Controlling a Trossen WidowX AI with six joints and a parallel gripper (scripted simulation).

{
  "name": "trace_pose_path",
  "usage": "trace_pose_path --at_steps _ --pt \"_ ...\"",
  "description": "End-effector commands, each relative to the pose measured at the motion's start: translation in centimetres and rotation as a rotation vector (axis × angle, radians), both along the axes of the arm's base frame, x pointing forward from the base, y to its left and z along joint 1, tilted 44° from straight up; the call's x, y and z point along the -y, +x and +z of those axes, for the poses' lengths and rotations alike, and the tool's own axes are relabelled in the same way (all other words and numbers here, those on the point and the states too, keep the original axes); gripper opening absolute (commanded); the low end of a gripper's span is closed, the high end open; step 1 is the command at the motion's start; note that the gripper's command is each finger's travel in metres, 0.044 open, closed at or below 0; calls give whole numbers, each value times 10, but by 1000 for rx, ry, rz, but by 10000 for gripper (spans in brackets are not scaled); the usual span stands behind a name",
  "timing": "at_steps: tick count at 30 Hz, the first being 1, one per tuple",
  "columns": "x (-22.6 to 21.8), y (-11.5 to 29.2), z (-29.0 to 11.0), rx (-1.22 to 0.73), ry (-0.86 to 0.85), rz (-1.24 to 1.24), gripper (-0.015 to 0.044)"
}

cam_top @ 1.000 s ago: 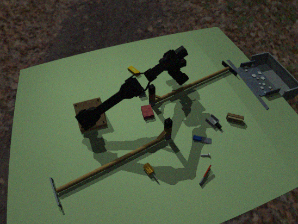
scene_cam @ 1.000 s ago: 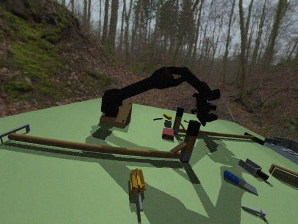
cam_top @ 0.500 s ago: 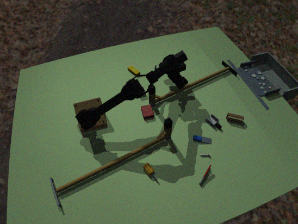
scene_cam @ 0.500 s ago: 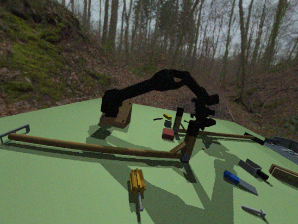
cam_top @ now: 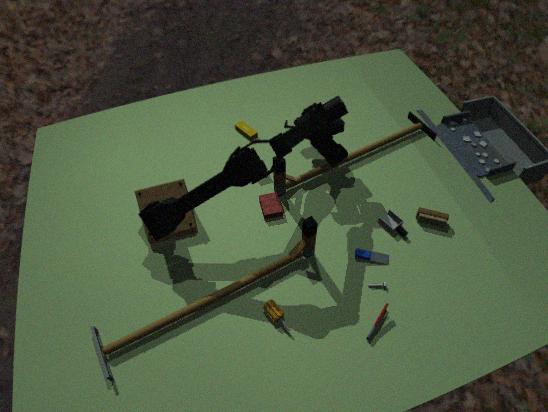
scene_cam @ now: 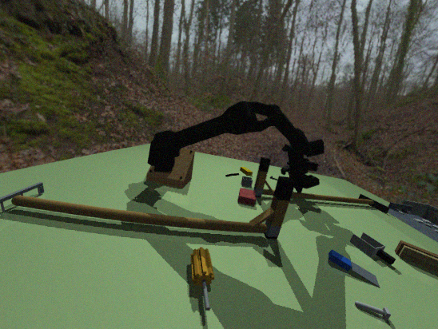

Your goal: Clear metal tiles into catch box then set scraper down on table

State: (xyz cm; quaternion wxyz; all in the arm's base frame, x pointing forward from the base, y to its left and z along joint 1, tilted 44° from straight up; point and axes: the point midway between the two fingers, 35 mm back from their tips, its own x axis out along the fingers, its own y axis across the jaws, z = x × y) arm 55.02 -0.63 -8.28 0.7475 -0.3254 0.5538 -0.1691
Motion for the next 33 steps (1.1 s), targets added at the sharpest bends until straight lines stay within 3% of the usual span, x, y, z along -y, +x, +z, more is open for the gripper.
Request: trace_pose_path --at_steps 1,33 --pt "3 1 3 1 3 3 0" --pt "26 5 24 0 2 3 0"
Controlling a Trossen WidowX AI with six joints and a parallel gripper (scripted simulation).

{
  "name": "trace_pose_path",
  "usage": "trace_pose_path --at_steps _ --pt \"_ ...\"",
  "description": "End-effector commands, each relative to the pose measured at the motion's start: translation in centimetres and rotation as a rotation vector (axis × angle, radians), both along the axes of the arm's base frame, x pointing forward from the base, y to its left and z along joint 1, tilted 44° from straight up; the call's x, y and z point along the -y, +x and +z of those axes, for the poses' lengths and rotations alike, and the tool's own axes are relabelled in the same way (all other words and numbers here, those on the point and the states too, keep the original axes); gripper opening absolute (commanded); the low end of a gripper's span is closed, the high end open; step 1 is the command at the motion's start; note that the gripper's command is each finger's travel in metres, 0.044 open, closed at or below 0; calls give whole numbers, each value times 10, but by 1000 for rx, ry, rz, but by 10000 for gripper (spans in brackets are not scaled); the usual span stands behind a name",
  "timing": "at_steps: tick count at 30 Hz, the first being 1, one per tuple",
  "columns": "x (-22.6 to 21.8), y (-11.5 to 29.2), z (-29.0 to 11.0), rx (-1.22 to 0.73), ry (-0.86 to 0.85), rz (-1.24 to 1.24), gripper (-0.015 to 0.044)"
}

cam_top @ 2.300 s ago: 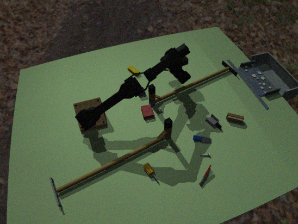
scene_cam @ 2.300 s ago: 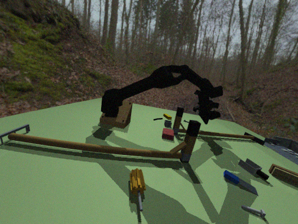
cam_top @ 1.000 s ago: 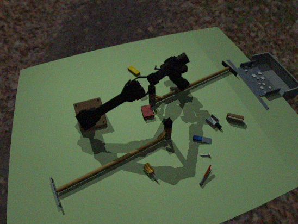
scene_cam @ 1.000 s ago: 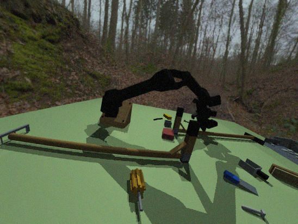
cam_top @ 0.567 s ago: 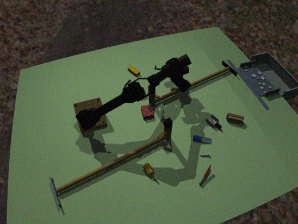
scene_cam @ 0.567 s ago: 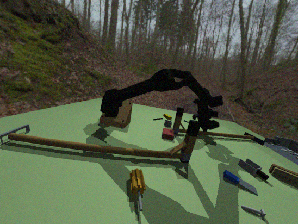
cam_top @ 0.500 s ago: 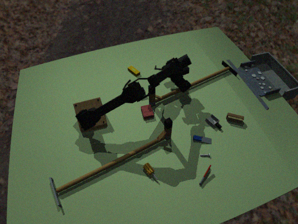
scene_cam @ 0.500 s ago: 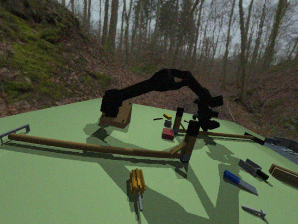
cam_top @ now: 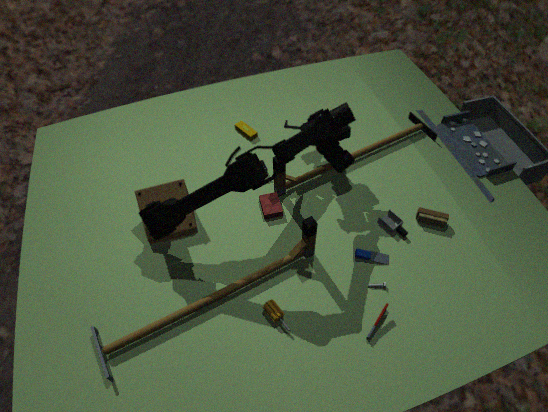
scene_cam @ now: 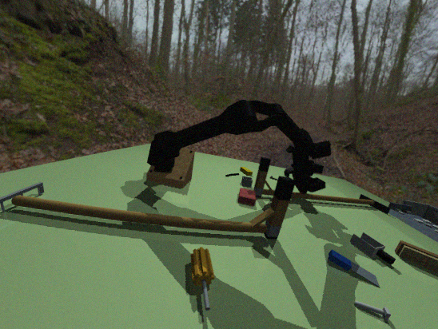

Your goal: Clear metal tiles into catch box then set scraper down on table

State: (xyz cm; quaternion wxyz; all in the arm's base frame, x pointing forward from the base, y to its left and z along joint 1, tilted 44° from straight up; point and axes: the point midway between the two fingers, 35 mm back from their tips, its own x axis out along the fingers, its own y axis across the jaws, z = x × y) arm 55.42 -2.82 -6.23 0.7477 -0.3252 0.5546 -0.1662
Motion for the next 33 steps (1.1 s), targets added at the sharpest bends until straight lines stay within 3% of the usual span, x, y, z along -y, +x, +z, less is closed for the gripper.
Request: trace_pose_path --at_steps 1,9,33 --pt "5 1 5 3 -2 -1 0" --pt "2 1 6 0 0 2 0" --pt "-58 11 68 30 13 -2 0"
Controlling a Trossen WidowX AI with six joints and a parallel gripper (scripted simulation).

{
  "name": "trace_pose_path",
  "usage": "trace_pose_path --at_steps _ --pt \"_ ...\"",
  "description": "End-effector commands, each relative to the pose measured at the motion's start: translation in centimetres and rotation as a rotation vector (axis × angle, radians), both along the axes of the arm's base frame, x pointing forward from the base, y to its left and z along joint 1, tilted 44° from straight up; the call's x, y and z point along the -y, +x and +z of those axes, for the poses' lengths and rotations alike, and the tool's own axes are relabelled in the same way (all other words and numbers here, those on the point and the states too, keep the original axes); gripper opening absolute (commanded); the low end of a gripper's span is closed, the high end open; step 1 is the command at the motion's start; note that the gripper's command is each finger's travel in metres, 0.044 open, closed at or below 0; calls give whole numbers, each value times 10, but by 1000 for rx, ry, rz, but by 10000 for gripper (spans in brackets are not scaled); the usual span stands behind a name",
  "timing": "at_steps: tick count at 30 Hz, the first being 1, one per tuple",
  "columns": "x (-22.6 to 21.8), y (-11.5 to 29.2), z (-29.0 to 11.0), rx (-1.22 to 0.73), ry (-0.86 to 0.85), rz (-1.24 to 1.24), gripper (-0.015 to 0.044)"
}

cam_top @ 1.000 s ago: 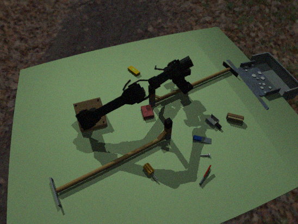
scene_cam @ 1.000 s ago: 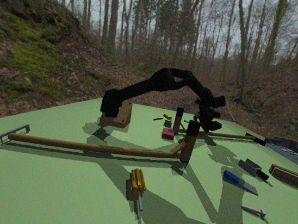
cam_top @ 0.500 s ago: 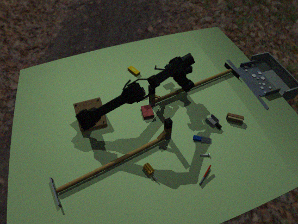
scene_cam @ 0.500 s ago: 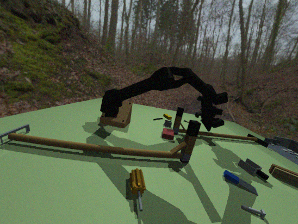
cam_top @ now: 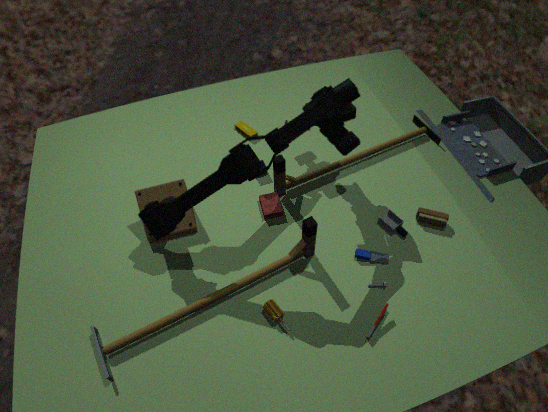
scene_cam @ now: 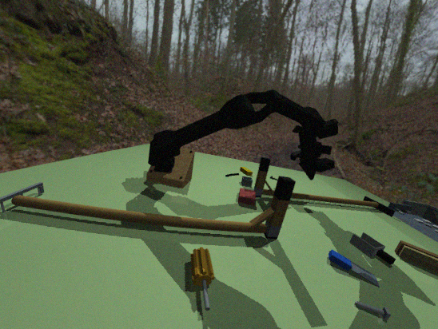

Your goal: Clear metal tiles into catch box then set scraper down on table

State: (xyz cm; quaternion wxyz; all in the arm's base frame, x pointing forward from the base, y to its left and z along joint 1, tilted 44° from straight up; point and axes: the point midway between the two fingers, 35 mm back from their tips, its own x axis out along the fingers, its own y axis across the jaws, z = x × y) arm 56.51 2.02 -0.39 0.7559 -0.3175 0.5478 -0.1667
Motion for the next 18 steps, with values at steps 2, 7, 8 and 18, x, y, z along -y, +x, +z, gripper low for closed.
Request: trace_pose_path --at_steps 2,7,8,18 --pt "-14 0 15 9 -1 -1 0" --pt "-17 -1 18 10 -1 -2 0" --pt "-17 -1 18 10 -1 -2 0" --pt "-17 0 16 8 1 1 0"
